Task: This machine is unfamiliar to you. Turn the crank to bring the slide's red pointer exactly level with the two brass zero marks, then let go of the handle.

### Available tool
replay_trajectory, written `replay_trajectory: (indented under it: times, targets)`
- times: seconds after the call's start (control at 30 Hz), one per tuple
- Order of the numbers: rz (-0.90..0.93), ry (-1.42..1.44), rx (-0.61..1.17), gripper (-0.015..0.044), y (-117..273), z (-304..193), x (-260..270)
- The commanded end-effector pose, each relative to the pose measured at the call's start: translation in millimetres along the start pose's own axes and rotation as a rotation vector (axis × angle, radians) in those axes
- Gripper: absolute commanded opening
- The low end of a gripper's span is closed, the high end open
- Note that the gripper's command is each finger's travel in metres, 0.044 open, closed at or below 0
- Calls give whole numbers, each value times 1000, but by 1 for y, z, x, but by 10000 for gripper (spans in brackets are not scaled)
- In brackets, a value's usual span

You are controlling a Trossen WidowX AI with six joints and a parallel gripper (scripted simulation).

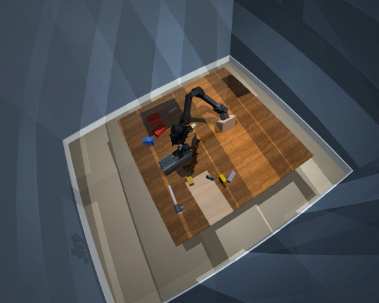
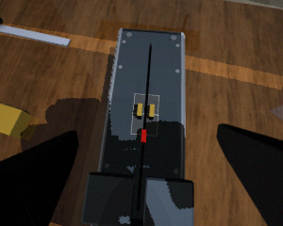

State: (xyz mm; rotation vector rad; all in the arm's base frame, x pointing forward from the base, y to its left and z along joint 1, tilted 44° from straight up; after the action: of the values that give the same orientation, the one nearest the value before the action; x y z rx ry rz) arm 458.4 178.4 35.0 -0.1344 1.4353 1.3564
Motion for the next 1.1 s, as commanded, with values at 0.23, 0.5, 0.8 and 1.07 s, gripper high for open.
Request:
replay_trajectory:
  times: [0.23,0.5,0.8,1.07]
  targets:
    - [-21,-31,-23,440,40,15,4]
    - [-46,-54,-34,440,68,-12,31]
    - [-79,-80,-57,440,97,-48,55]
    - [-93,-89,-69,440,104,-65,63]
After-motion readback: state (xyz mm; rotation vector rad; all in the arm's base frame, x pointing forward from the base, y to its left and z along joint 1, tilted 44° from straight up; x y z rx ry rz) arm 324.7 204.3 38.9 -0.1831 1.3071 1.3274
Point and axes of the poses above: the point midway between the two fingers, 35 mm back from their tips, its own y axis back along the fingers, its own x axis across the jaws, z = x × y, the point moved 1 cm from there along y, back along the fingers, and after that the axes turned 10 degrees about y, right-handed, at the moved point
